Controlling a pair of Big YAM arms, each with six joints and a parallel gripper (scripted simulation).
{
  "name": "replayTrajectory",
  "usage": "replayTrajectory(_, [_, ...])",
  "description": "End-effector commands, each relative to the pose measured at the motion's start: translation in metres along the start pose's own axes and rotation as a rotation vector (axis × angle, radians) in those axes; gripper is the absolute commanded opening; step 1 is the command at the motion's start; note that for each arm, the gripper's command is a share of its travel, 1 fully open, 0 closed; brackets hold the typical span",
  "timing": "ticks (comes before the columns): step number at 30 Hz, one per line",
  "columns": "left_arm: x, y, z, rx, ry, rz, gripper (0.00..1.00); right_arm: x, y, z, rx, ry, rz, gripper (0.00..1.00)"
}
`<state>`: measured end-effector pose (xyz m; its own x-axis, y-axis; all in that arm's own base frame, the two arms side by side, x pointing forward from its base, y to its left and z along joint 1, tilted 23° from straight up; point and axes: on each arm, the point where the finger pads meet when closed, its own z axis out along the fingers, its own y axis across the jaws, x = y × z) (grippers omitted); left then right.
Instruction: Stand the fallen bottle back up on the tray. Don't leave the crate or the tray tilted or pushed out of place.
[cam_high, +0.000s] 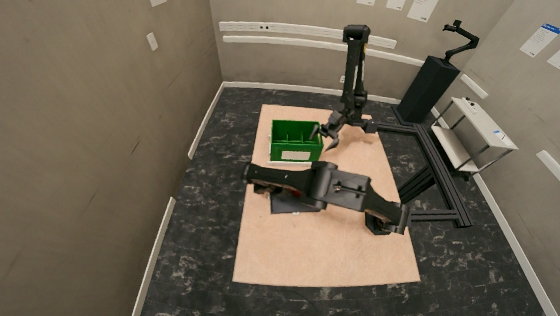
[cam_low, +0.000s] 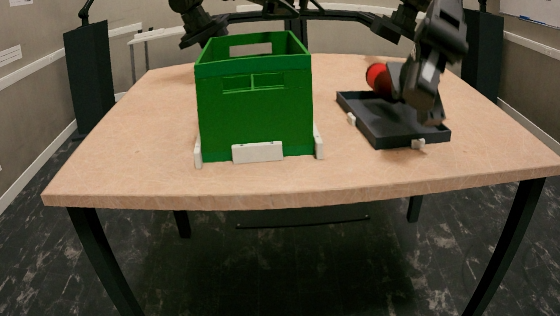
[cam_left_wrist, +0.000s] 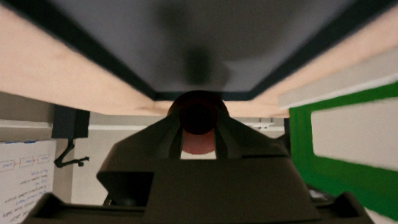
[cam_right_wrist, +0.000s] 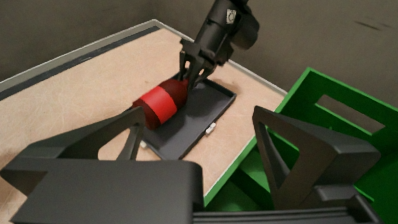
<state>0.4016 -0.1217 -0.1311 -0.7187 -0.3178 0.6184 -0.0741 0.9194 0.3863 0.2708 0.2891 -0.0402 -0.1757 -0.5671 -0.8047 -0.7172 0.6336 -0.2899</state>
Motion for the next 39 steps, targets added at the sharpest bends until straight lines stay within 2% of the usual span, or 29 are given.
replayTrajectory(1, [0.035,-0.006,-0.05,0.008,-0.045,0.008,0.2,-0.012,0.0,0.003,0.0,-0.037,-0.007,1.0])
replayTrajectory(5, [0.039,-0.006,-0.052,0.008,-0.045,0.005,0.2,-0.012,0.0,0.003,0.0,-0.037,-0.007,1.0])
replayTrajectory(6, [0.037,-0.005,-0.052,0.017,-0.054,-0.003,0.2,-0.027,0.003,0.005,-0.002,-0.077,-0.015,1.0])
replayTrajectory(8, [0.037,-0.005,-0.052,0.017,-0.054,-0.003,0.2,-0.027,0.003,0.005,-0.002,-0.077,-0.015,1.0])
replayTrajectory(9, [0.04,-0.001,-0.036,0.001,-0.017,-0.015,0.2,-0.026,0.004,0.004,-0.007,-0.064,-0.004,1.0])
replayTrajectory(10, [0.053,-0.005,-0.046,0.003,-0.042,-0.004,0.2,-0.018,0.006,-0.001,-0.015,-0.035,-0.001,1.0])
replayTrajectory(14, [0.071,-0.005,-0.045,0.004,-0.042,0.003,0.2,-0.026,0.013,-0.019,-0.034,-0.014,0.002,1.0])
replayTrajectory(20, [0.083,-0.005,-0.054,0.004,-0.047,0.007,0.2,-0.06,0.024,-0.046,-0.061,-0.029,-0.007,1.0])
replayTrajectory(22, [0.092,-0.007,-0.071,0.01,-0.06,0.0,0.2,-0.059,0.027,-0.057,-0.069,-0.02,-0.014,1.0])
replayTrajectory(25, [0.101,-0.006,-0.07,0.007,-0.06,0.025,0.2,-0.06,0.028,-0.061,-0.072,-0.019,-0.016,1.0])
replayTrajectory(27, [0.103,-0.009,-0.07,0.018,-0.133,0.081,0.2,-0.071,0.029,-0.065,-0.075,-0.032,-0.015,1.0])
replayTrajectory(30, [0.105,-0.01,-0.072,0.022,-0.298,0.159,0.2,-0.075,0.031,-0.074,-0.082,-0.035,-0.02,1.0])
replayTrajectory(39, [0.104,-0.009,-0.07,-0.004,-0.774,0.348,0.2,-0.073,0.029,-0.079,-0.077,-0.021,-0.024,1.0])
